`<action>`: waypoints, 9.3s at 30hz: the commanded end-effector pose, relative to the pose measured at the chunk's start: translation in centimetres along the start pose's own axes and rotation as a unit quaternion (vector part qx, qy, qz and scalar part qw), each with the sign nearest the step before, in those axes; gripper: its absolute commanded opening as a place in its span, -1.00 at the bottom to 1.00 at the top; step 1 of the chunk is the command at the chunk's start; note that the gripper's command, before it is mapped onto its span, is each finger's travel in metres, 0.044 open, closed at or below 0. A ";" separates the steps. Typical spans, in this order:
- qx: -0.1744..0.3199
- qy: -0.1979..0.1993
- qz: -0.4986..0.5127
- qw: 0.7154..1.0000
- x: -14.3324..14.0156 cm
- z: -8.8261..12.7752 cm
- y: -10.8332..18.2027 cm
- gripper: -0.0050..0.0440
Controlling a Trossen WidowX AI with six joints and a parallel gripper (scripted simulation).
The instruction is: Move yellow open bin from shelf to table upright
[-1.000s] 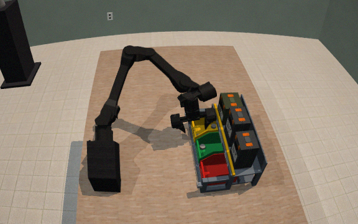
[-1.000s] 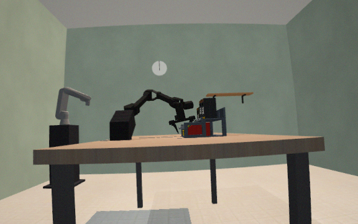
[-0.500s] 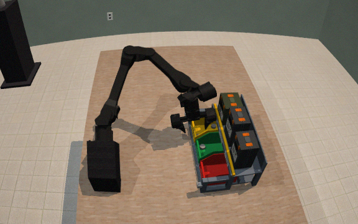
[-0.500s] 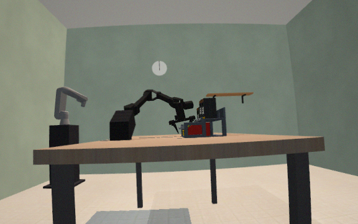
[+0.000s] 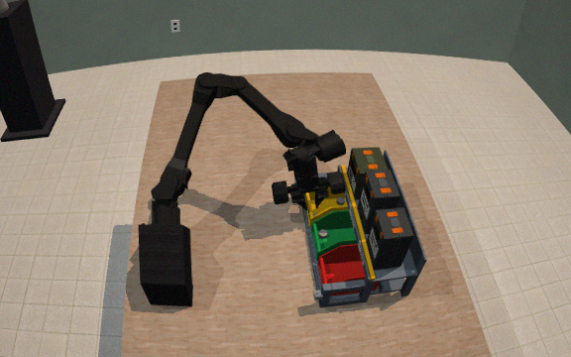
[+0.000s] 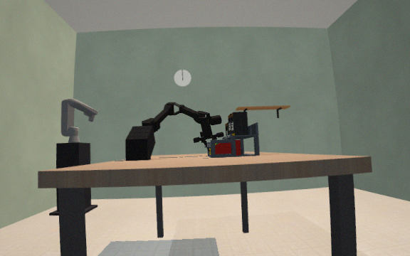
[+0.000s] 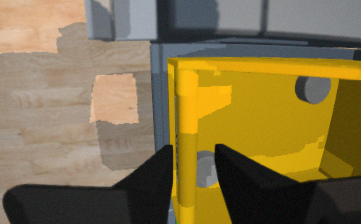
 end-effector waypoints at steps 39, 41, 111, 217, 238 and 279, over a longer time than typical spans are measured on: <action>0.000 0.005 0.006 1.000 -0.2 0.3 -0.3 -0.80; 0.000 0.005 0.006 1.000 -0.2 0.3 -0.3 -0.80; 0.000 0.004 0.007 1.000 -0.7 2.1 -0.3 -0.80; 0.000 0.004 0.006 1.000 12.6 4.1 -2.9 -0.80; 0.000 0.004 0.006 1.000 11.6 3.9 -2.6 -0.80; -0.017 -0.080 0.006 0.997 10.6 2.4 -2.4 -0.80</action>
Point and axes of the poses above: the point midway between the two fingers, 35 mm back from their tips, its own z axis back along the fingers, its own x axis across the jaws, y = z × x, the point moved 8 cm from there along z, back along the fingers, and after that the axes turned 12 degrees about z, right-handed, at the moved point
